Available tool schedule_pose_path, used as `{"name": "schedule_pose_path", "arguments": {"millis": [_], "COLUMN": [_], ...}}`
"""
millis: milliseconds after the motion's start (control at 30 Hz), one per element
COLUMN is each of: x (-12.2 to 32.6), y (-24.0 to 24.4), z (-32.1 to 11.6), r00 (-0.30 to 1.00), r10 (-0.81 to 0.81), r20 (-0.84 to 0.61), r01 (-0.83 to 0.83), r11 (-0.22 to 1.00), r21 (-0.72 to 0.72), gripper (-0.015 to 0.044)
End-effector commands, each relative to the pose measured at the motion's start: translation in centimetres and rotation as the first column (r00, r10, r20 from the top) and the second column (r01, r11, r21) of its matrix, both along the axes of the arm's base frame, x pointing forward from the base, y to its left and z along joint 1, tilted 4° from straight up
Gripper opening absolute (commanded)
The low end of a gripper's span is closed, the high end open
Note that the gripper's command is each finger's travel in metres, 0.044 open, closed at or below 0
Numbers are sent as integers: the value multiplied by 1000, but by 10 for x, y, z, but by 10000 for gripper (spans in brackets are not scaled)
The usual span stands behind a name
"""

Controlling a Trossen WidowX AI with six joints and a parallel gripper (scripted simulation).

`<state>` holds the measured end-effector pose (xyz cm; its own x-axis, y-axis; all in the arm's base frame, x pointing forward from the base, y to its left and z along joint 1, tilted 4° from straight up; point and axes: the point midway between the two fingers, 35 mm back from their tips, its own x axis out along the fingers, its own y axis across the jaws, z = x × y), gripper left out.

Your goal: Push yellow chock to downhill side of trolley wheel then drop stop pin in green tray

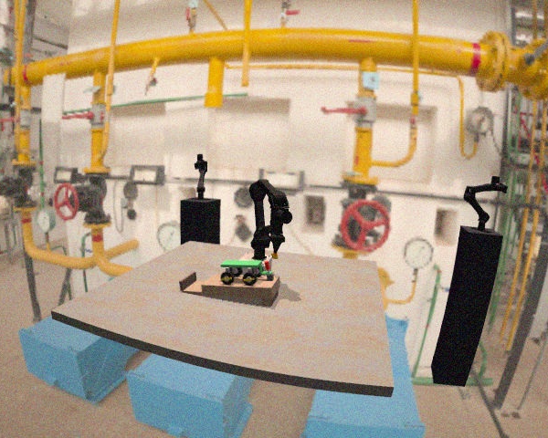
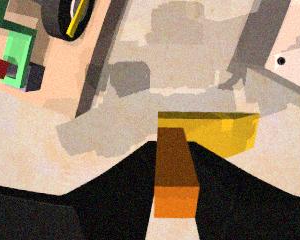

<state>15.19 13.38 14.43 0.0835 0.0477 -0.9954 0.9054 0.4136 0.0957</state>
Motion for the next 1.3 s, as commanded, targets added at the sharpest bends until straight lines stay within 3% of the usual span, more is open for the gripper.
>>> {"name": "schedule_pose_path", "arguments": {"millis": [0,233,1267], "x": [0,0,28], "y": [0,0,-67], "z": [0,0,-7], "r00": [993,944,942], "r10": [-121,-329,-334], "r20": [-6,-19,-15], "r01": [121,329,335], "r11": [993,944,942], "r21": [6,20,16], "gripper": [0,0,0]}}
